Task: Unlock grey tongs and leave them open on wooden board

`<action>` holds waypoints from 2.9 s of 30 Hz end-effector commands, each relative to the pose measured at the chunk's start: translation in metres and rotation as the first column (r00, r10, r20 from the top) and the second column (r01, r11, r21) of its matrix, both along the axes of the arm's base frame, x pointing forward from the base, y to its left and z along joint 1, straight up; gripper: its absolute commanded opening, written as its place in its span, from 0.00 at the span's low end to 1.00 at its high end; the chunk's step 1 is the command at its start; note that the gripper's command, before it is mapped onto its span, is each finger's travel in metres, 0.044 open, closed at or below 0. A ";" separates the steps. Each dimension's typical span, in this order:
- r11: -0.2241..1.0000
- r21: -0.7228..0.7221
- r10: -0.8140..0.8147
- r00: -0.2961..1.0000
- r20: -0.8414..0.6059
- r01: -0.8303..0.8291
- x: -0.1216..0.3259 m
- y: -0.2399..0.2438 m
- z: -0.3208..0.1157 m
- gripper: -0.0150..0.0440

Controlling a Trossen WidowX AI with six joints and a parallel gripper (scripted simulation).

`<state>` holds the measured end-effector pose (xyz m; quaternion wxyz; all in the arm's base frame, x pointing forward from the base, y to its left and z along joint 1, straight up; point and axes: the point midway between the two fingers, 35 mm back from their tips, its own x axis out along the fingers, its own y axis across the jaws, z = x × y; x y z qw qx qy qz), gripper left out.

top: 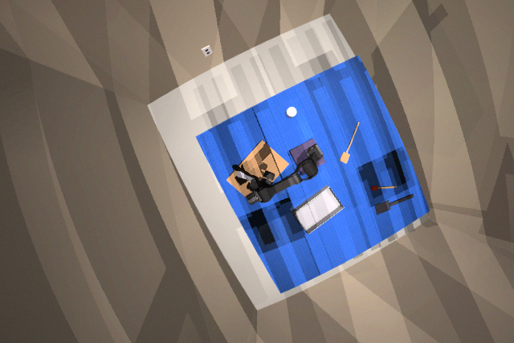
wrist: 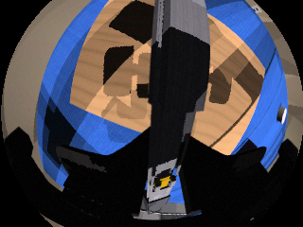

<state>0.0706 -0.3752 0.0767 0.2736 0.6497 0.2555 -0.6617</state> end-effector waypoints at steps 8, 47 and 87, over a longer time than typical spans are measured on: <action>0.901 0.001 -0.434 0.901 0.017 0.434 -0.018 -0.005 0.001 0.00; -0.303 0.031 -0.952 -0.304 0.037 0.953 -0.078 -0.012 0.001 0.00; -0.172 0.495 -0.783 -0.423 0.456 0.852 -0.088 -0.004 0.083 0.00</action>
